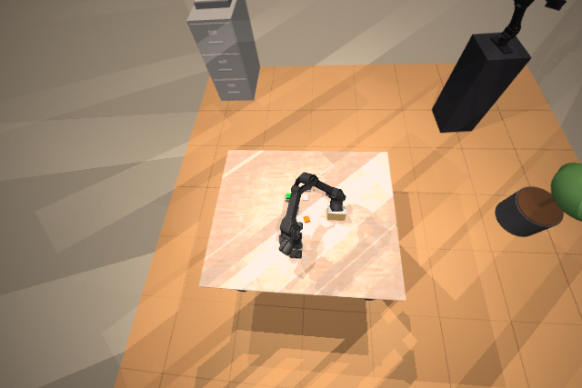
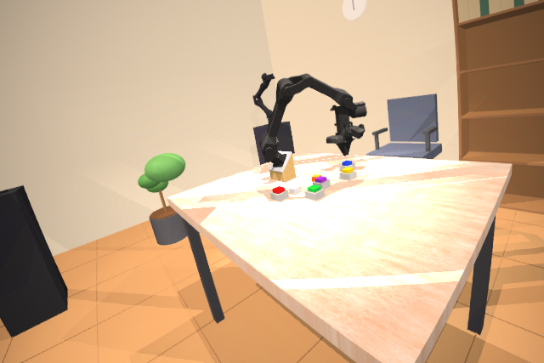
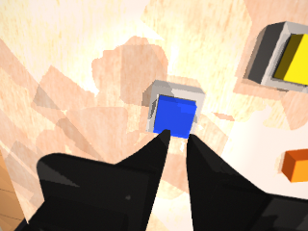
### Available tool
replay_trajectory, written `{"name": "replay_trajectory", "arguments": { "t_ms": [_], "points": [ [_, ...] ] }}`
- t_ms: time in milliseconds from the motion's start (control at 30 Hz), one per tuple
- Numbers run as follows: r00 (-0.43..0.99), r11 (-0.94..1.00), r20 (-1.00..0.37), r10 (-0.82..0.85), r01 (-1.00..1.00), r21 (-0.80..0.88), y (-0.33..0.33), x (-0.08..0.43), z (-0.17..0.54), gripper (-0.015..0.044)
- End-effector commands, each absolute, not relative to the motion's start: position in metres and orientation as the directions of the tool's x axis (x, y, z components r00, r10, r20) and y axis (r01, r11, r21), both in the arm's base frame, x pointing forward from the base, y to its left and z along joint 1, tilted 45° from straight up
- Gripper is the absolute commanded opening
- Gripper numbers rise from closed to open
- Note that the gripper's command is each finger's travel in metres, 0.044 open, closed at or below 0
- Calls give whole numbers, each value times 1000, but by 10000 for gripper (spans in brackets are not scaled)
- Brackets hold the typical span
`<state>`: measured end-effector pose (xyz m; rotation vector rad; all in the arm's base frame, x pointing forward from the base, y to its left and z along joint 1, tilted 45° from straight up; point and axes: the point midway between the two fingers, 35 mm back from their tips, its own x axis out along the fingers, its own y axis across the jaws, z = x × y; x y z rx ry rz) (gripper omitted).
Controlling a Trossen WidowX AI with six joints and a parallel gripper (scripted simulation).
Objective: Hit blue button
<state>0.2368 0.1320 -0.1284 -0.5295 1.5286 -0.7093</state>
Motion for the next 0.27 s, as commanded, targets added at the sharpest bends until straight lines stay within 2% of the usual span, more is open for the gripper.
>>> {"name": "replay_trajectory", "arguments": {
  "t_ms": [0, 200, 233],
  "points": [
    [-78, 711, -717, -692, 97, -697, 157, 258, -100, 151],
    [-78, 711, -717, -692, 97, -697, 167, 266, -85, 309],
    [-78, 711, -717, -692, 97, -697, 167, 266, -85, 309]
  ]
}}
